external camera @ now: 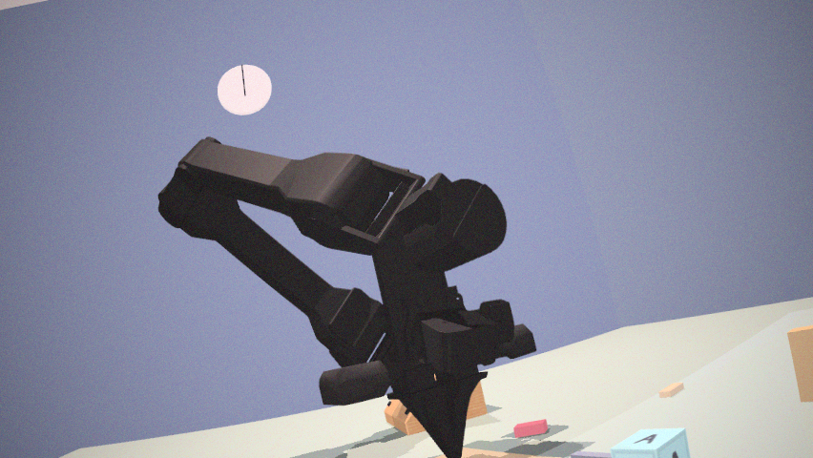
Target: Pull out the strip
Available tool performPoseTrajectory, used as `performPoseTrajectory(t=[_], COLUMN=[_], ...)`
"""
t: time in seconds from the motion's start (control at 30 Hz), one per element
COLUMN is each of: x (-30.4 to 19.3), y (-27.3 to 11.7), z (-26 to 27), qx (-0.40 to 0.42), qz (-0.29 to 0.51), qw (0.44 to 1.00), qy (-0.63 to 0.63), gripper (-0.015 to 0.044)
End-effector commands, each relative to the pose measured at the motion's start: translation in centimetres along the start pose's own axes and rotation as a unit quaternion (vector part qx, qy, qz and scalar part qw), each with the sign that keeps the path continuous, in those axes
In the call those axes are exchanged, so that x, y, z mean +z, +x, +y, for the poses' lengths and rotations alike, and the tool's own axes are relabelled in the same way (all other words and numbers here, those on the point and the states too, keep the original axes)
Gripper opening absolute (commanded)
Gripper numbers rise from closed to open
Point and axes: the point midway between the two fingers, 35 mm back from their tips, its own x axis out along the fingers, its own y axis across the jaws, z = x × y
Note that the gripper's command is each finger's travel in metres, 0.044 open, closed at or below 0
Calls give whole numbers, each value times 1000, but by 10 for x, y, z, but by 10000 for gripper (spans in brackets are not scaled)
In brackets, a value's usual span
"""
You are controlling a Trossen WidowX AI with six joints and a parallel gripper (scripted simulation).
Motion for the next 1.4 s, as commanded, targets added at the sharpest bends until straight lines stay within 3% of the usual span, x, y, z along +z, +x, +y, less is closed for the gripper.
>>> performPoseTrajectory(t=[0.0, 1.37], x=[-14, -35], y=[4, 4], z=[1, 1], qx=[0, 0], qz=[12, 12], qw=[1000, 1000], qy=[-4, -4], gripper=[0, 0])
